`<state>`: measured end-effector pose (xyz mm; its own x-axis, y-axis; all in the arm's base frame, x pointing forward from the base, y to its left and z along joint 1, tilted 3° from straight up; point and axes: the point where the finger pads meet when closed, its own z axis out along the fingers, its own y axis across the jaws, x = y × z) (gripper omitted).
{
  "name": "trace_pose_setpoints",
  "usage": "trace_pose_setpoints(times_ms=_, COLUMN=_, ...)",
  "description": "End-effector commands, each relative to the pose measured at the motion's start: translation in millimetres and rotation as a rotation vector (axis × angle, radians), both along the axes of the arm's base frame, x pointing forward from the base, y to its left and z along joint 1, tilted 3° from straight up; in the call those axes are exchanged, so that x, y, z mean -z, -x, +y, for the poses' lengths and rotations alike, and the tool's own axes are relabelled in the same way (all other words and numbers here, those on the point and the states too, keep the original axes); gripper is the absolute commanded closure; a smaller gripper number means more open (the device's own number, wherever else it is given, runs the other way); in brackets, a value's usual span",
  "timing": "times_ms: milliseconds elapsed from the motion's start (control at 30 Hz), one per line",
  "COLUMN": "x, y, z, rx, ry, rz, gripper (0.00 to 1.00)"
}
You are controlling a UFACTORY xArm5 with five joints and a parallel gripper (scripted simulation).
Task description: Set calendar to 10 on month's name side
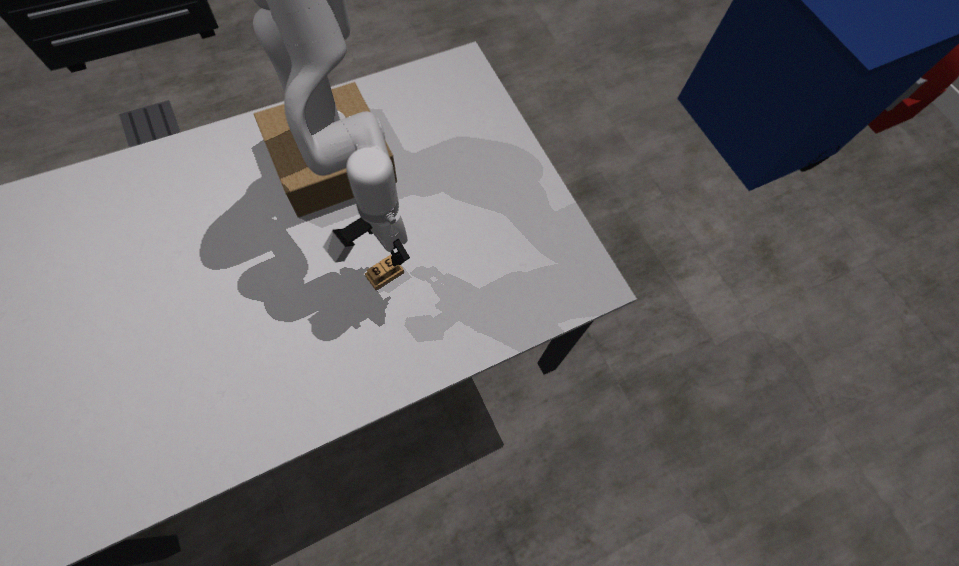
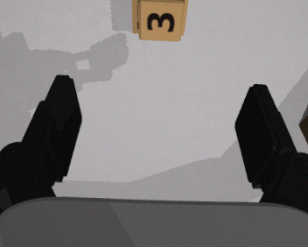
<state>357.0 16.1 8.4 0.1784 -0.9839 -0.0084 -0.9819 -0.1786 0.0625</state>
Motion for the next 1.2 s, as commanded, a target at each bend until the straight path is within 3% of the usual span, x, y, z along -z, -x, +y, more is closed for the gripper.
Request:
trace_pose_setpoints(times_ms=0, x=-0.9, y=-1, z=0, rx=0.005, ry=0.0, rz=-0.003, gripper=0.0)
trace_pose_setpoints(times_ms=433, x=-0.1, y=-2, z=-3, rx=0.235, ry=0.014, rz=-0.004, gripper=0.0)
trace_pose_setpoints(times_ms=1167, x=2.5, y=-4, z=-12, rx=1.049, ry=0.062, rz=-0.005, gripper=0.0)
